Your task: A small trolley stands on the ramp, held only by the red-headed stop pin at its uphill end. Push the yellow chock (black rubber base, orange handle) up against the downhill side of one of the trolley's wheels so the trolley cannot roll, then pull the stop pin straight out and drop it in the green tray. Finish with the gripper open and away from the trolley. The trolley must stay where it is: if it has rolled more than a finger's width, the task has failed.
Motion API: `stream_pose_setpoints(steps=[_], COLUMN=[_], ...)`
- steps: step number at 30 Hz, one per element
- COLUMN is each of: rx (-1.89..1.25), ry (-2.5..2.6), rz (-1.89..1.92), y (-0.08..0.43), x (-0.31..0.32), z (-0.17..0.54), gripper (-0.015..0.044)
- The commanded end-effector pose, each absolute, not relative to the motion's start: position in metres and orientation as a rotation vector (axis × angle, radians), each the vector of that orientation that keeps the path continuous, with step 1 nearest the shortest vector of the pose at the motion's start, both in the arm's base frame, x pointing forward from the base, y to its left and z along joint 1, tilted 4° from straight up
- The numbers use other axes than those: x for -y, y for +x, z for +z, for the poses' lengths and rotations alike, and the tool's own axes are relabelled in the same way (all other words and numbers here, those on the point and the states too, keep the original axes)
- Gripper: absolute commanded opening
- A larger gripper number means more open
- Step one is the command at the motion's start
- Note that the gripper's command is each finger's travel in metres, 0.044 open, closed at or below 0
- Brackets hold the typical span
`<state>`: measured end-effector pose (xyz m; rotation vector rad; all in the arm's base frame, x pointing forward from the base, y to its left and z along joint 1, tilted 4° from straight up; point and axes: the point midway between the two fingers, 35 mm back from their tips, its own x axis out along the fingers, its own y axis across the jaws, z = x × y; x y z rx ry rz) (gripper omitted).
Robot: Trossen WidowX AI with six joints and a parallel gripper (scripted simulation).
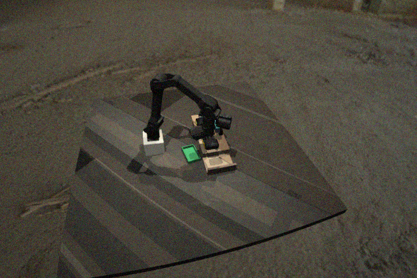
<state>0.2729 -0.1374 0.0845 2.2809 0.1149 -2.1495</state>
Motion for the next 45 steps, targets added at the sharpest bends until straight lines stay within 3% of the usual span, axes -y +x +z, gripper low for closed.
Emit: stream_pose_setpoints(steps=[1, 45], rx=[-0.119, -0.122], ry=[2.279, 2.281], rz=[-2.162, -2.163], y=[0.273, 0.273], x=[0.136, 0.102], z=[0.073, 0.062], gripper=[0.0000, 0.0000])
